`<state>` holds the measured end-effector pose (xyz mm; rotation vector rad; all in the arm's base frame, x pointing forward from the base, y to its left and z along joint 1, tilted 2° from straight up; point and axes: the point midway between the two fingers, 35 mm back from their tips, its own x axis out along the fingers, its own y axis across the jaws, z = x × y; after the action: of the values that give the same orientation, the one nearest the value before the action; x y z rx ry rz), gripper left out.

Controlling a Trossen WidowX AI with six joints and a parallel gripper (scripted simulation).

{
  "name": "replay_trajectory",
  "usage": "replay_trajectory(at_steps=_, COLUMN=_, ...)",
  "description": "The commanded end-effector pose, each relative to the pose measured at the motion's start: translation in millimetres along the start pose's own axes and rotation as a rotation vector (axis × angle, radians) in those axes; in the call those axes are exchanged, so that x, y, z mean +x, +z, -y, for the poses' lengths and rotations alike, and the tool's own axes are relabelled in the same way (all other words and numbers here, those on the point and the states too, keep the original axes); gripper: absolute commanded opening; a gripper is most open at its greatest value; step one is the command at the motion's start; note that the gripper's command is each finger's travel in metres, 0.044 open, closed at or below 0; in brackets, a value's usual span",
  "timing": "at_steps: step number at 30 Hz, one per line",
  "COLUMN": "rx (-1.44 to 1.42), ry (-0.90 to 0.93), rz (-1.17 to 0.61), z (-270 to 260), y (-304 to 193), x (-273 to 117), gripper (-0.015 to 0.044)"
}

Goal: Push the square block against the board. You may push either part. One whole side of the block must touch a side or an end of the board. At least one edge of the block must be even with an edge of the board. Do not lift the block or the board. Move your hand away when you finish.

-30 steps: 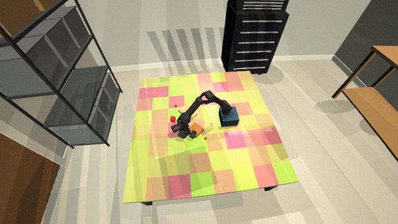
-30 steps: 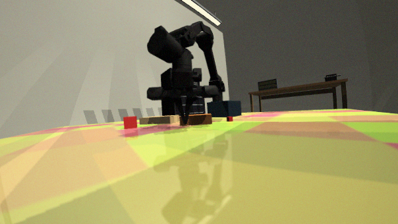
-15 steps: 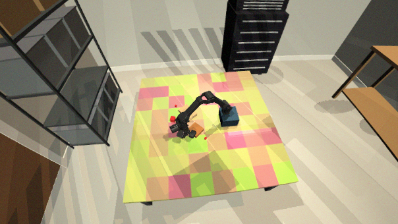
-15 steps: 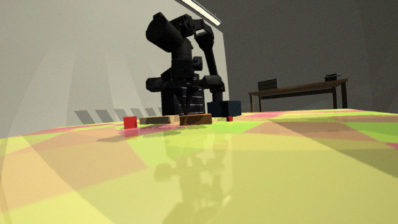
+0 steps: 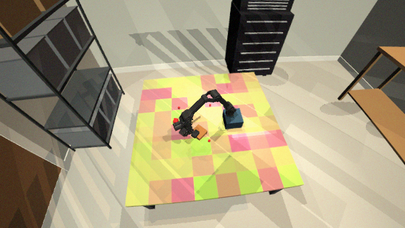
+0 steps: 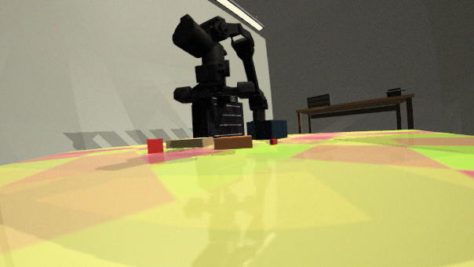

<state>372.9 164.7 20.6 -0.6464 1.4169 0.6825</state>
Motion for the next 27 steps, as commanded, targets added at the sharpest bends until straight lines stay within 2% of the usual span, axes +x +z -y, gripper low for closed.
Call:
replay_trajectory(at_steps=1, rx=0.078, ry=-0.005, rz=0.008, z=5, y=-9, x=-3, gripper=0.0000)
replay_trajectory(at_steps=5, rx=0.078, ry=-0.005, rz=0.008, z=5, y=-9, x=0, gripper=0.0000)
replay_trajectory(at_steps=8, rx=0.082, ry=-0.005, rz=0.008, z=5, y=-9, x=40, gripper=0.0000)
replay_trajectory(at_steps=10, rx=0.083, ry=-0.005, rz=0.008, z=5, y=-10, x=52, gripper=0.0000)
replay_trajectory(at_steps=27, rx=0.083, ry=-0.005, rz=0.007, z=5, y=-22, x=52, gripper=0.0000)
